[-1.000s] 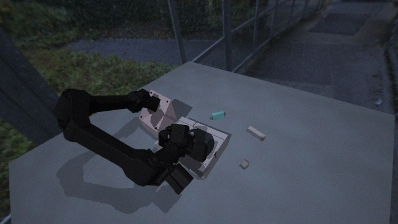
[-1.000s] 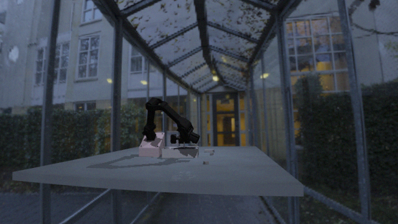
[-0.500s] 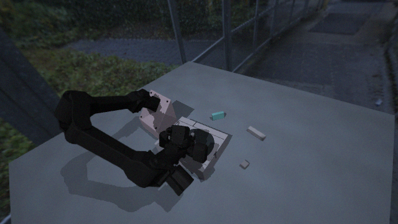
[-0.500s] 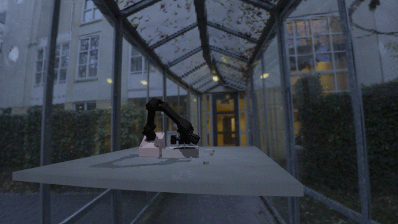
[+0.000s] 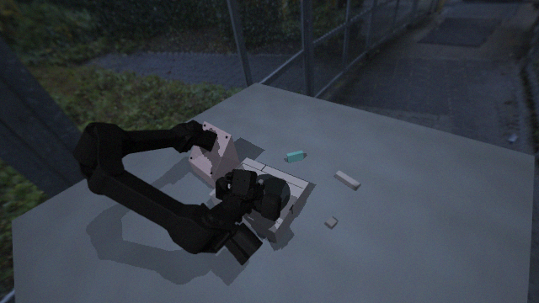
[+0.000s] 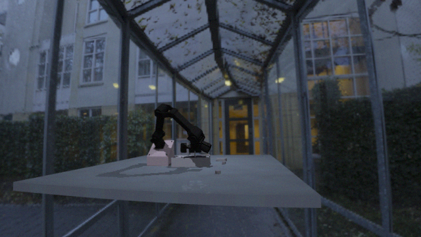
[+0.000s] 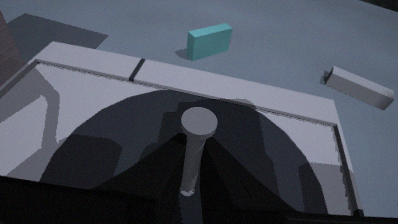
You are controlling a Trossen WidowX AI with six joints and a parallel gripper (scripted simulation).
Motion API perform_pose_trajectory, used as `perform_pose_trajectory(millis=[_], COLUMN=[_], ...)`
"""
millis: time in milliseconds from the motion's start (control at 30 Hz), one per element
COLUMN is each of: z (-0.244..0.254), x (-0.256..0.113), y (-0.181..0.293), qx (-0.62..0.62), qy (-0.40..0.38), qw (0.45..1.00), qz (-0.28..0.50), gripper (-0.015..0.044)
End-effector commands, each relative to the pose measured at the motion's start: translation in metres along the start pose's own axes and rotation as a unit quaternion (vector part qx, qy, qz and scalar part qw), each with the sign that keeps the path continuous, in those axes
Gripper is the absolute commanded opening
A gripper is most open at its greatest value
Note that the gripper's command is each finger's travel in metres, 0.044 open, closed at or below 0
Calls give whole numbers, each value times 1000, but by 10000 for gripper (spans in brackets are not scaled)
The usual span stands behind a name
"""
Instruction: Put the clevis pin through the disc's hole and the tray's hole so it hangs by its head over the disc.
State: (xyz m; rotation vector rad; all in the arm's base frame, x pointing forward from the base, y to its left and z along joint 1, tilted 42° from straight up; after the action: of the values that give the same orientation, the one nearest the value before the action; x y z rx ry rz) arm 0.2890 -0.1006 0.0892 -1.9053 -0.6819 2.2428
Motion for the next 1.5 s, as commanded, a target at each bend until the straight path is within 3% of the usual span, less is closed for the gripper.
perform_pose_trajectory(millis=[0,1467], z=[0,2], x=[-1,-2], y=[0,1], qx=[-2,-2], qy=[-1,-1], qw=[1000,1000], qz=[3,3], gripper=[0,0])
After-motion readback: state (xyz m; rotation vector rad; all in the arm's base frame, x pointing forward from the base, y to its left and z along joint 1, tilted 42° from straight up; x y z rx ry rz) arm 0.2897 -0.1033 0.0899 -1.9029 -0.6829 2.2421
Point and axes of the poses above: the point midway between the two fingers, 35 mm back from their tips, its own x axis out along the fingers, its own z axis across the jaws, y = z × x, the point moved 9 cm from there along -x, back along the fingers, and after that the axes turned 8 degrees about -x, right-handed, at the moved point
